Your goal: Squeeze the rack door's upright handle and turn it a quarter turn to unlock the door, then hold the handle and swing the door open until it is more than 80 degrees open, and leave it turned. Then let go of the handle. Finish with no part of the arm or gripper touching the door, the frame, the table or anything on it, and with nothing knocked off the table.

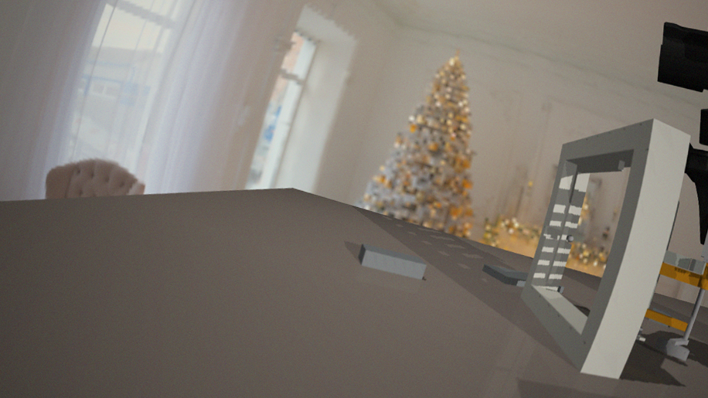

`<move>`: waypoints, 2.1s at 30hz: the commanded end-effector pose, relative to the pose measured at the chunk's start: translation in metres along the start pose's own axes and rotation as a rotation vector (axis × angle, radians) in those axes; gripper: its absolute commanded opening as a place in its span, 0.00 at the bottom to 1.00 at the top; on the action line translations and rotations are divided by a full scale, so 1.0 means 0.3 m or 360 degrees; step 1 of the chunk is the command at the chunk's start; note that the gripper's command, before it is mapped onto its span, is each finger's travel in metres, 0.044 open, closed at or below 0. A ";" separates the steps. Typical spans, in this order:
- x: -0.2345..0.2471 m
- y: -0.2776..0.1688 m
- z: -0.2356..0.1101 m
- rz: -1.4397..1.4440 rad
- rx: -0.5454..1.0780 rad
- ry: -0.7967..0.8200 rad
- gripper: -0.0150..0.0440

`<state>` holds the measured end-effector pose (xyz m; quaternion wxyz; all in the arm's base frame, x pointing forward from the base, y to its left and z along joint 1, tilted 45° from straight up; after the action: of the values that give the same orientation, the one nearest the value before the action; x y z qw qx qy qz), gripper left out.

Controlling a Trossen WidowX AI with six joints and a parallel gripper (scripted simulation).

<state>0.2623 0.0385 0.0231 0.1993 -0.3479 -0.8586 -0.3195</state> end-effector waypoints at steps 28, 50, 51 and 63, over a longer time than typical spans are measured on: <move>0.221 0.067 -0.001 0.0751 -0.0011 0.0005 0.30; 0.337 0.155 -0.002 0.1204 -0.0011 0.0010 0.30; 0.342 0.159 -0.002 0.1224 -0.0011 0.0010 0.30; 0.387 0.209 -0.003 0.1428 -0.0011 0.0013 0.30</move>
<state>0.2283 0.1245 0.1116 0.3156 -0.6752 -0.6331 -0.2089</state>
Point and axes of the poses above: the point midway between the two fingers, 35 mm back from their tips, its own z axis out along the fingers, its own x axis across the jaws, y = z × x, the point moved 2 cm from there along -z, back along the fingers, and after that the axes turned 7 degrees about z, right-handed, at the moved point
